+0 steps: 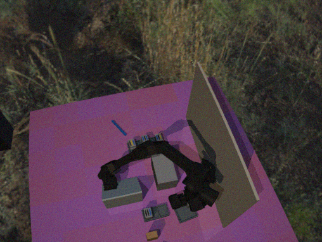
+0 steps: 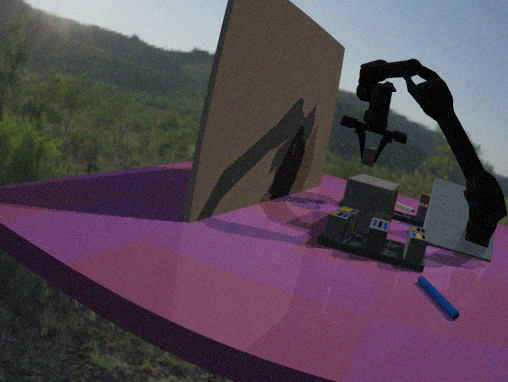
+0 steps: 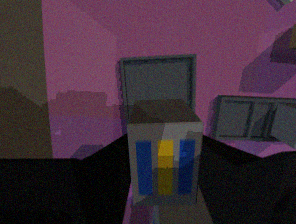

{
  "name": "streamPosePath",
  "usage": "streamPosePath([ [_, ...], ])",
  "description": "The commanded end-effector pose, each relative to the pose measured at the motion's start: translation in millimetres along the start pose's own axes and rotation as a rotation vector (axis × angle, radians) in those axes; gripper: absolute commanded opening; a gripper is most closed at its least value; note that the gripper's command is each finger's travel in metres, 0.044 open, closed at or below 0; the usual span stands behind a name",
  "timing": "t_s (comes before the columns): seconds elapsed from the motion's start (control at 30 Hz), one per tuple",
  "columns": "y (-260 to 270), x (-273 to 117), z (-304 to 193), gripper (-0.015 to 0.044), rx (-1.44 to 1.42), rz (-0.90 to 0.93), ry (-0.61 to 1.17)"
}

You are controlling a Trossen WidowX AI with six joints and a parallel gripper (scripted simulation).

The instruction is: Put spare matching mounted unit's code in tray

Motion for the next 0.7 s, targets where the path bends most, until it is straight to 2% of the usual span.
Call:
streamPosePath([
  [0.0, 0, 6, 0, 0.0000, 0.005, -0.002, 0.009],
  [0.67, 1, 21, 0, 0.0000, 0.004, -0.004, 0.014],
])
Point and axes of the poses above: the point midway between the two fingers, 35 mm back from their tips, its own x axis out along the fingers, its own y axis across the jaws, z = x × y, the point moved 6 cm from there along -x, back along the fingers, and after that the axes turned 11 degrees about -x, right-handed, at the moved point
